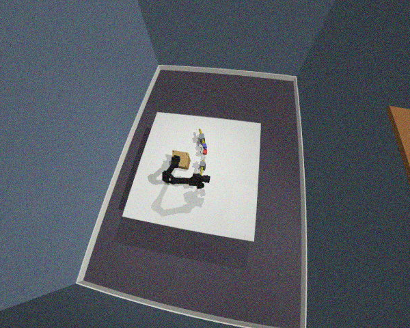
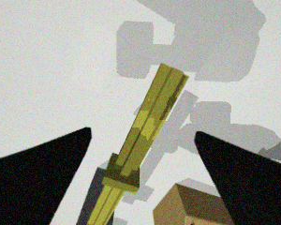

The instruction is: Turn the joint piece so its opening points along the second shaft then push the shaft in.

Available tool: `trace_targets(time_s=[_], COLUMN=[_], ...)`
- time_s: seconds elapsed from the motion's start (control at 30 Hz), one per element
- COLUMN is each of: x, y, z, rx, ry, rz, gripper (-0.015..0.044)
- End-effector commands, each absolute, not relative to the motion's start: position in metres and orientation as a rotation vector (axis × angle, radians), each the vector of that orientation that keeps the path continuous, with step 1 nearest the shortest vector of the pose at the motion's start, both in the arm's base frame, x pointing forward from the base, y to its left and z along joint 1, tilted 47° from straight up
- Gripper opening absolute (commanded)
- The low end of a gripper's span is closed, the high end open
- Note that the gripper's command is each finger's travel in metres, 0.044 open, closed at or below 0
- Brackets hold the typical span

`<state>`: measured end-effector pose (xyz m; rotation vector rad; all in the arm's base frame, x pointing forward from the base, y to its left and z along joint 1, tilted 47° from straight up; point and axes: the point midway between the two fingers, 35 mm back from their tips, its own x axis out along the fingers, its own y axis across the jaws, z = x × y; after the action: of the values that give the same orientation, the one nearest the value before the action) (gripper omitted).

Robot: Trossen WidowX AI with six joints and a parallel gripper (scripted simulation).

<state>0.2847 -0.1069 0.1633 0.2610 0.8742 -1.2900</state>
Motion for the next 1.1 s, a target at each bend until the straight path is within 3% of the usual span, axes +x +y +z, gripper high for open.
trace_targets(time_s=[0.0, 0.27, 1.07], x=[0.284, 0.284, 0.284], y=[-0.112, -0.121, -0.141], z=[0.16, 0.152, 0.132], rx=[0.345, 0.538, 0.542], ry=[0.8, 0.633, 0.628], rz=[-1.35, -1.461, -1.463], gripper=[0.044, 0.044, 0.044])
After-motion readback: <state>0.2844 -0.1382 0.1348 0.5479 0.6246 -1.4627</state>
